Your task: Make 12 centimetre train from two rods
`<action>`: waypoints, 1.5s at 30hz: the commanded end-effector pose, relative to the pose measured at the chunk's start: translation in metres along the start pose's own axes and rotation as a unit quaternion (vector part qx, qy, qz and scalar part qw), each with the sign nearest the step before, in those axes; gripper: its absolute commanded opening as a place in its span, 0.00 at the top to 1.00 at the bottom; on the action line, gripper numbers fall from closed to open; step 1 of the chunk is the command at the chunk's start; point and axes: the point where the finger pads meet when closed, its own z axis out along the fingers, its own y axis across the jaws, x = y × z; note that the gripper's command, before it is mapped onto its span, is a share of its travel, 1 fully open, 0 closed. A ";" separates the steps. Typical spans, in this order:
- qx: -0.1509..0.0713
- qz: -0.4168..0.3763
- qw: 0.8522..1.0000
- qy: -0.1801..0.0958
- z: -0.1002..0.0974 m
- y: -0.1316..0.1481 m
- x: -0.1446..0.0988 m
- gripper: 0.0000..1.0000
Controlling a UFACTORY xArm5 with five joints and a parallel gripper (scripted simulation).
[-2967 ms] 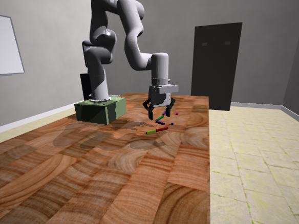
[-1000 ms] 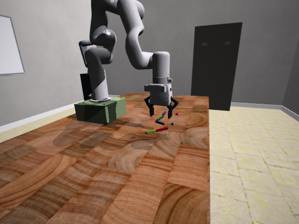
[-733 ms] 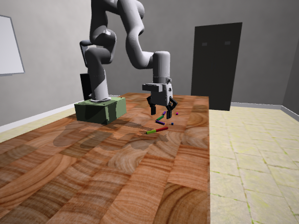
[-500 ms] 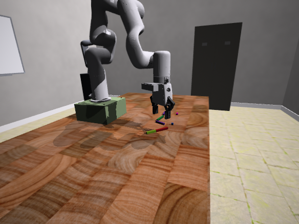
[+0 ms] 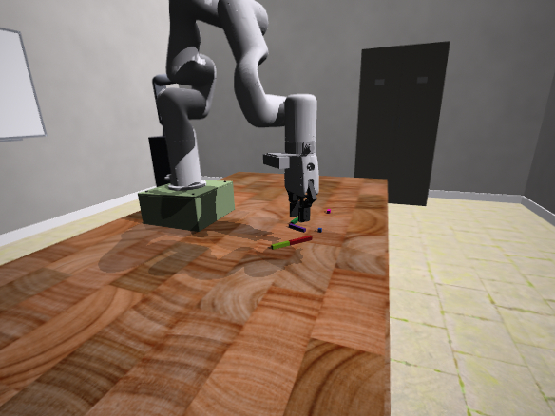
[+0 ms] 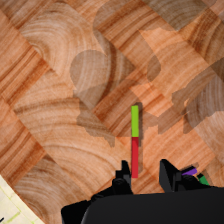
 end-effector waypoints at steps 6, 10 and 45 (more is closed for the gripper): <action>0.002 0.000 1.000 -0.001 -0.001 -0.001 -0.001 0.76; 0.002 0.000 1.000 -0.001 -0.001 -0.001 -0.001 0.76; 0.002 0.000 1.000 -0.001 0.005 -0.001 -0.001 0.76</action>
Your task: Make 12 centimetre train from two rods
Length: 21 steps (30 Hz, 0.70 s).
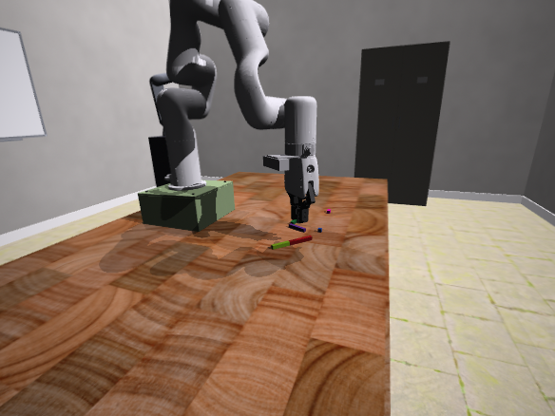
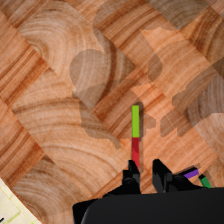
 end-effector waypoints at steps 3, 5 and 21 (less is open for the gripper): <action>0.002 0.000 1.000 -0.001 0.004 -0.001 -0.001 0.76; 0.002 0.000 1.000 -0.001 0.007 -0.001 -0.001 0.76; 0.002 0.000 1.000 -0.001 0.028 -0.001 -0.001 0.76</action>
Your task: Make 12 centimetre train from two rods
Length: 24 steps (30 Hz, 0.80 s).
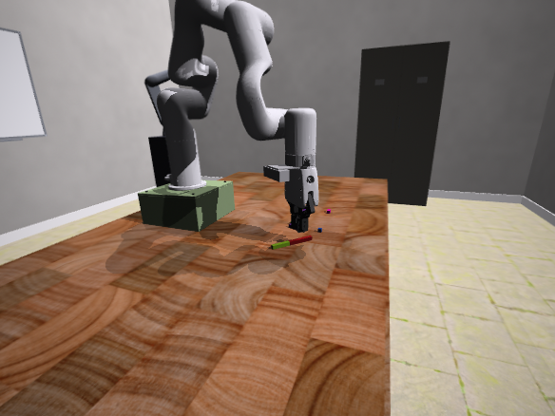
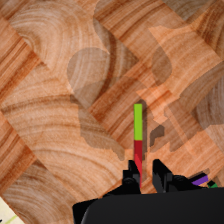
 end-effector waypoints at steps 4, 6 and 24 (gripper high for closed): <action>0.001 0.000 1.000 -0.001 0.008 -0.001 -0.001 0.76; 0.001 0.000 1.000 -0.001 0.011 -0.001 -0.001 0.76; 0.001 0.000 1.000 -0.001 0.020 -0.001 -0.001 0.76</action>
